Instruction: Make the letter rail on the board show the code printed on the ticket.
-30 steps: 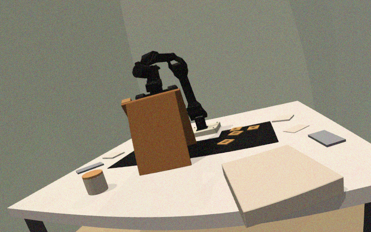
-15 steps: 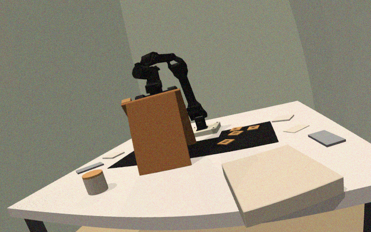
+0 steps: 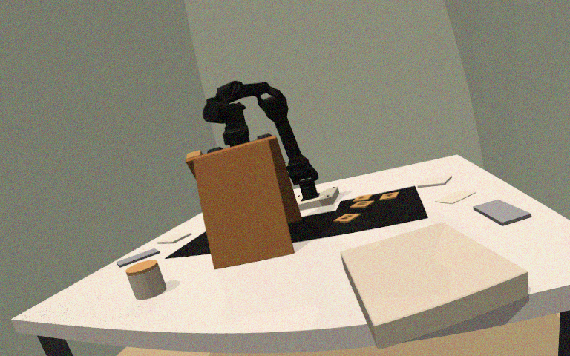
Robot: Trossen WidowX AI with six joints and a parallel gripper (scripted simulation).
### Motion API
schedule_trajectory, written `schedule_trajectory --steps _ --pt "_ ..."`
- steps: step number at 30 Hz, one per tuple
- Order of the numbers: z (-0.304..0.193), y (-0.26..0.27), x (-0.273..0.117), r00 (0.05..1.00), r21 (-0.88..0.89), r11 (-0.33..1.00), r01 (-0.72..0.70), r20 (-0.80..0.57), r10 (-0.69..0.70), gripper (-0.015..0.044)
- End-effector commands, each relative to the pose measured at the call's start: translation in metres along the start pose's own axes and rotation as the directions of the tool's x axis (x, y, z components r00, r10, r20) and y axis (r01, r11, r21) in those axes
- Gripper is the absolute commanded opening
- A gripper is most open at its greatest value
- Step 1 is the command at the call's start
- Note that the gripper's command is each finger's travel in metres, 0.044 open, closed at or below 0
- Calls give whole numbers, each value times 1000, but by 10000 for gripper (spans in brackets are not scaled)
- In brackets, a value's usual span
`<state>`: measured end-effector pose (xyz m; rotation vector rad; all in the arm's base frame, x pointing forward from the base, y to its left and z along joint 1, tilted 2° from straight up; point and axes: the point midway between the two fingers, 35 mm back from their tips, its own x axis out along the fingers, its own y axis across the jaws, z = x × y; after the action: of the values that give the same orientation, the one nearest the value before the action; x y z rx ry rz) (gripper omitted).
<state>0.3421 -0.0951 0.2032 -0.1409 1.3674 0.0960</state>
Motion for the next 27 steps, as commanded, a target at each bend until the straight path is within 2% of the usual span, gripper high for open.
schedule_trajectory --steps 1,27 --pt "2 -1 2 1000 6 1000 7 -1 -7 0" --pt "3 -5 4 1000 6 1000 7 -1 -7 0"
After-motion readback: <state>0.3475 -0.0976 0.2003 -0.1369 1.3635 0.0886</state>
